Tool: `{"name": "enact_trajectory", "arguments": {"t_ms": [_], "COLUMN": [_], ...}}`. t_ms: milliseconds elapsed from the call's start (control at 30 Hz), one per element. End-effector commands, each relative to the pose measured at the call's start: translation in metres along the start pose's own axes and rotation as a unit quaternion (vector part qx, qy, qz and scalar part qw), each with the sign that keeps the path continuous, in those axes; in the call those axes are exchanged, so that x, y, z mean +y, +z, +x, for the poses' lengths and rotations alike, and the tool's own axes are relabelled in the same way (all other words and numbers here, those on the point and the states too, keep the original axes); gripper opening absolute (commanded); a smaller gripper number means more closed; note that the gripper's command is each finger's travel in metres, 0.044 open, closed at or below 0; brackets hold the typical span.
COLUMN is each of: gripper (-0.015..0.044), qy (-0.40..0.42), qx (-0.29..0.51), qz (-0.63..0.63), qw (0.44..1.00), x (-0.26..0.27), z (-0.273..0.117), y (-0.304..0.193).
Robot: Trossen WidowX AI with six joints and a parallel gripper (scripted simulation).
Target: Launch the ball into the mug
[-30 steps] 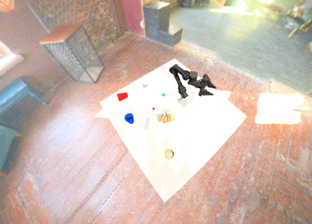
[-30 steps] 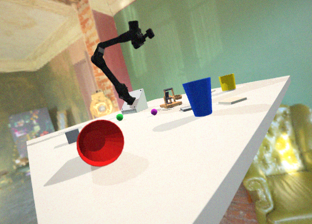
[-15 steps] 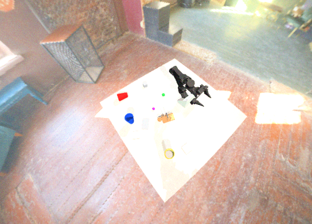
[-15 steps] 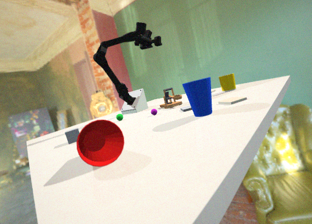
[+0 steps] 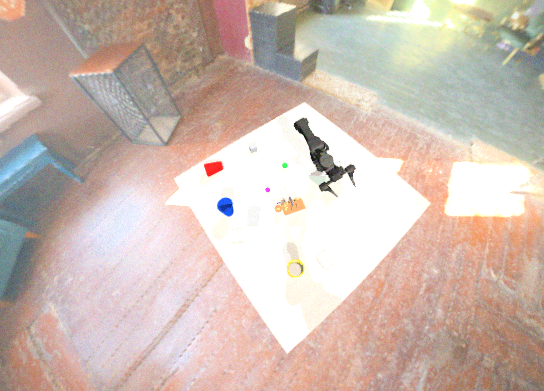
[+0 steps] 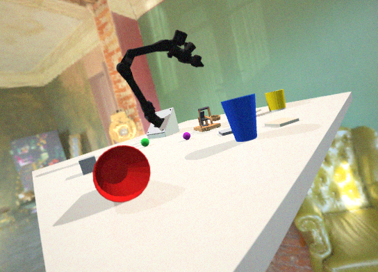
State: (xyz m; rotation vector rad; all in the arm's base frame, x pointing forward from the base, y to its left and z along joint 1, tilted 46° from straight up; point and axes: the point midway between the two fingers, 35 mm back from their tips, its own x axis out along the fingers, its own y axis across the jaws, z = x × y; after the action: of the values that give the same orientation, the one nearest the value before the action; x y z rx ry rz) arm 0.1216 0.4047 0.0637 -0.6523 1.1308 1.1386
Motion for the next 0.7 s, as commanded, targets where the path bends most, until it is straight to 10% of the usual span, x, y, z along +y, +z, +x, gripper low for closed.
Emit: {"name": "enact_trajectory", "arguments": {"t_ms": [0,667], "gripper": [0.044,0.044], "qy": [-0.032,-0.214], "qx": [0.027,0.128], "qz": [0.052,0.306], "qw": [0.998,0.919], "x": [-0.021,-0.113], "z": [0.005,0.003], "y": [-0.011,-0.074]}}
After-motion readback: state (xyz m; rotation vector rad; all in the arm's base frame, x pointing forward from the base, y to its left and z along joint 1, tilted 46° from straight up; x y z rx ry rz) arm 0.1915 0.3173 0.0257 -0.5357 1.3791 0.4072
